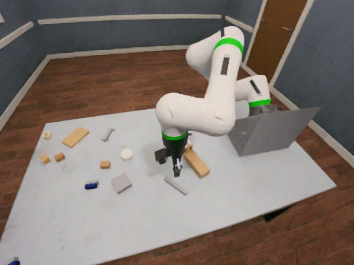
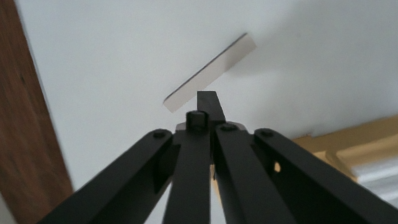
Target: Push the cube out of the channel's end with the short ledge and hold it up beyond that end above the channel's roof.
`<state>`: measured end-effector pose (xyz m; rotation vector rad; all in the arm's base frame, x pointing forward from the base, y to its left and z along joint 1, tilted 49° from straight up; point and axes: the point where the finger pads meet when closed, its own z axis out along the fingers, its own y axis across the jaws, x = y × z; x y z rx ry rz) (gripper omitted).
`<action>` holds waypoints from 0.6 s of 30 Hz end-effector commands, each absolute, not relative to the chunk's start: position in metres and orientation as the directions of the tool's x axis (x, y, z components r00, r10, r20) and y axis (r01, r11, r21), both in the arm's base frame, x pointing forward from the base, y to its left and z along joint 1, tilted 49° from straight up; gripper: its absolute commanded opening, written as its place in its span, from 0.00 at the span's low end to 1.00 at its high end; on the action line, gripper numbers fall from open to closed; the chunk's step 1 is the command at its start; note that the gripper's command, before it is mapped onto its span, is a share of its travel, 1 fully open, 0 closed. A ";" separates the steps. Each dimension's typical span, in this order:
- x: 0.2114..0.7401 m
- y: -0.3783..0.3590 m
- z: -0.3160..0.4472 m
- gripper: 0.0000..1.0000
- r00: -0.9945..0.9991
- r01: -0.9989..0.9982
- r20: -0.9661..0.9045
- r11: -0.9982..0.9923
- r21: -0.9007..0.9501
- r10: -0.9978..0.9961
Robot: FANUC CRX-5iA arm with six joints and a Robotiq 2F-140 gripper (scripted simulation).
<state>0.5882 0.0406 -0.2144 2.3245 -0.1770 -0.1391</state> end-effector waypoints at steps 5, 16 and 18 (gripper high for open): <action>0.589 0.042 -0.214 0.30 0.847 -0.517 0.306 -0.536 0.668 -0.435; 0.589 0.042 -0.214 0.30 0.594 -0.798 0.565 -0.333 0.502 -0.573; 0.589 0.042 -0.214 0.30 0.594 -0.798 0.565 -0.333 0.502 -0.573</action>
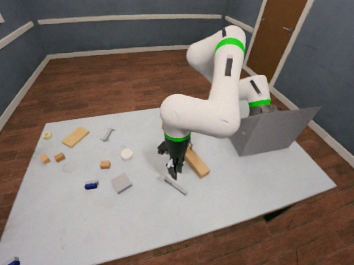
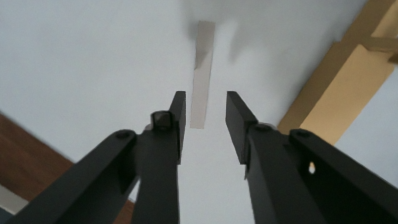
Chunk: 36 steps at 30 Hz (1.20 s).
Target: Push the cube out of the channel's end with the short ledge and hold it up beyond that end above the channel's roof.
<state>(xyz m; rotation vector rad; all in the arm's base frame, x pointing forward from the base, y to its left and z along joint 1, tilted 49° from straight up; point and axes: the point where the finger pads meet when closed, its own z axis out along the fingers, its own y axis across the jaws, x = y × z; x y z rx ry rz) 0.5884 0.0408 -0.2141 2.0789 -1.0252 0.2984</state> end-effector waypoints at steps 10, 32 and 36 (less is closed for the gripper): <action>0.589 0.042 -0.214 0.30 0.594 -0.798 0.565 -0.333 0.502 -0.573; 0.584 0.001 -0.249 0.30 0.594 -0.798 0.565 -0.333 0.502 -0.572; 0.582 -0.017 -0.265 0.30 0.594 -0.798 0.565 -0.333 0.502 -0.572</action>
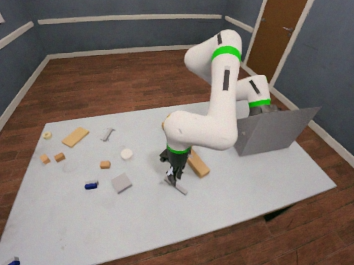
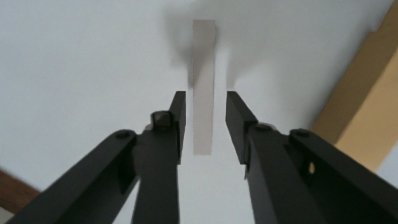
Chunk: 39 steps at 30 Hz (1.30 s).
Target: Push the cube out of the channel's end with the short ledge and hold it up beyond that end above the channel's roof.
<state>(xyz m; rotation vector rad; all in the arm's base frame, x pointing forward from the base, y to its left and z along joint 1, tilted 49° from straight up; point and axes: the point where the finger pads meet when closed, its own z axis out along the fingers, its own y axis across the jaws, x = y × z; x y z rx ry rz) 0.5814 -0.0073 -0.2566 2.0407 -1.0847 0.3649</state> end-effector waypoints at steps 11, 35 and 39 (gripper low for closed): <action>0.581 -0.025 -0.273 0.30 0.594 -0.798 0.565 -0.333 0.502 -0.572; 0.579 -0.043 -0.289 0.30 0.594 -0.798 0.565 -0.333 0.502 -0.572; 0.579 -0.043 -0.289 0.30 0.594 -0.798 0.565 -0.333 0.502 -0.572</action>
